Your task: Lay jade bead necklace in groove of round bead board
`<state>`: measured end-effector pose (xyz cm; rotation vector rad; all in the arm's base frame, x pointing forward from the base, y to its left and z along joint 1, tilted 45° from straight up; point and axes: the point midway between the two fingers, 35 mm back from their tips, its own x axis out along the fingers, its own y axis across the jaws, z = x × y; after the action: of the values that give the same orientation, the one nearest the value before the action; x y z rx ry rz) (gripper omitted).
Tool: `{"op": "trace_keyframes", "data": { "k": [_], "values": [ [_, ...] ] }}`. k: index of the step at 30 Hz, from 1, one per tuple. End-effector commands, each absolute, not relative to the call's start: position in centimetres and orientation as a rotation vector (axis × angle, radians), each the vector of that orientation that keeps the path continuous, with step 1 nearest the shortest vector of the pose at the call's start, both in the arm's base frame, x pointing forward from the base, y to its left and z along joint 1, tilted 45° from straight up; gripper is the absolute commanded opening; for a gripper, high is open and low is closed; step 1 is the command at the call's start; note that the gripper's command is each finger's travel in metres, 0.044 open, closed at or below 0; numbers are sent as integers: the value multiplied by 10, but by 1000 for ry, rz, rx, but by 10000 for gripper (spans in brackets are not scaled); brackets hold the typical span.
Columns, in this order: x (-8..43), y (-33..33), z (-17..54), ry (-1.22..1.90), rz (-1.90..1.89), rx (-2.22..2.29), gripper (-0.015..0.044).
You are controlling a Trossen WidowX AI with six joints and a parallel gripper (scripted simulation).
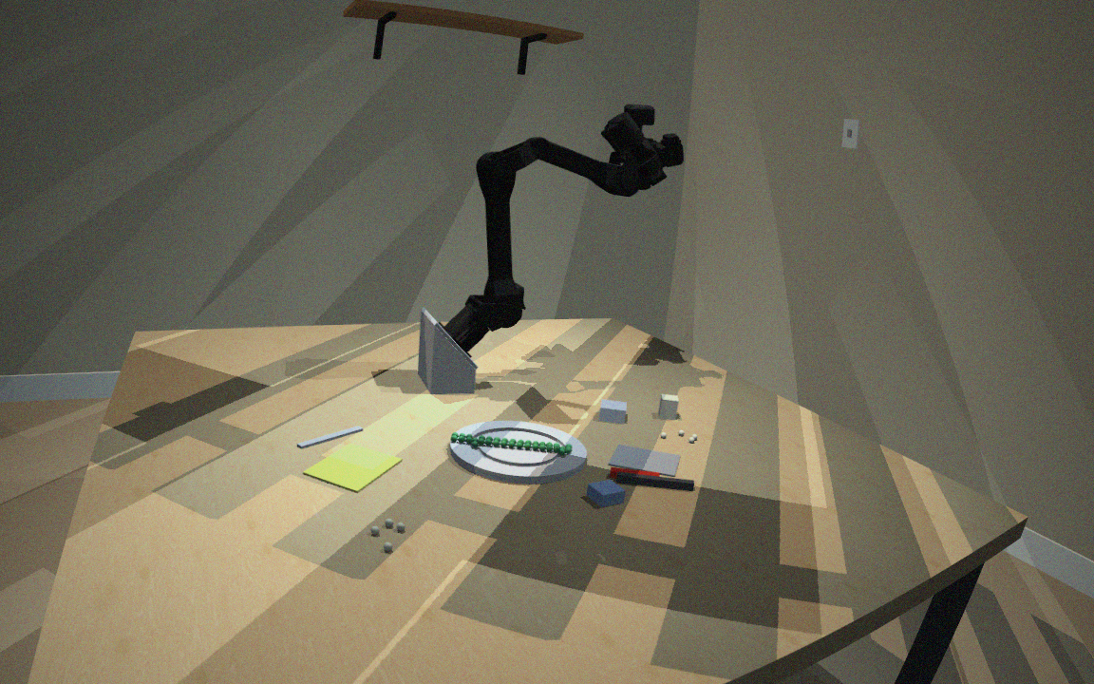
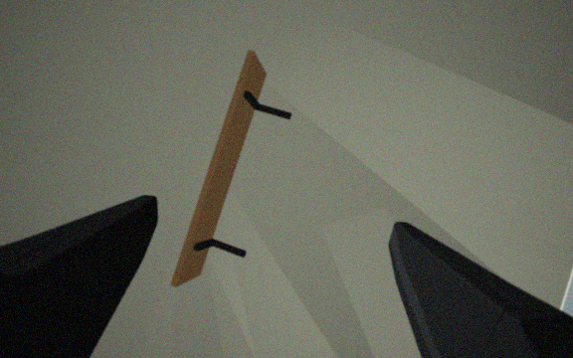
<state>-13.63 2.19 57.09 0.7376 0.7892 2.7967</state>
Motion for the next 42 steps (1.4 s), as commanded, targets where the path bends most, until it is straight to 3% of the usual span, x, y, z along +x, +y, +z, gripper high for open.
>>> {"op": "trace_keyframes", "data": {
  "k": [1, 6, 30, 42],
  "values": [
    [-136, 22, 571, 788, 2796, 739, 374],
    [-129, 39, 575, 740, 2755, 784, 250],
    [-50, 156, 577, 610, 2320, 999, 250],
    [16, 204, 563, 448, 2058, 994, 250]
  ]
}}
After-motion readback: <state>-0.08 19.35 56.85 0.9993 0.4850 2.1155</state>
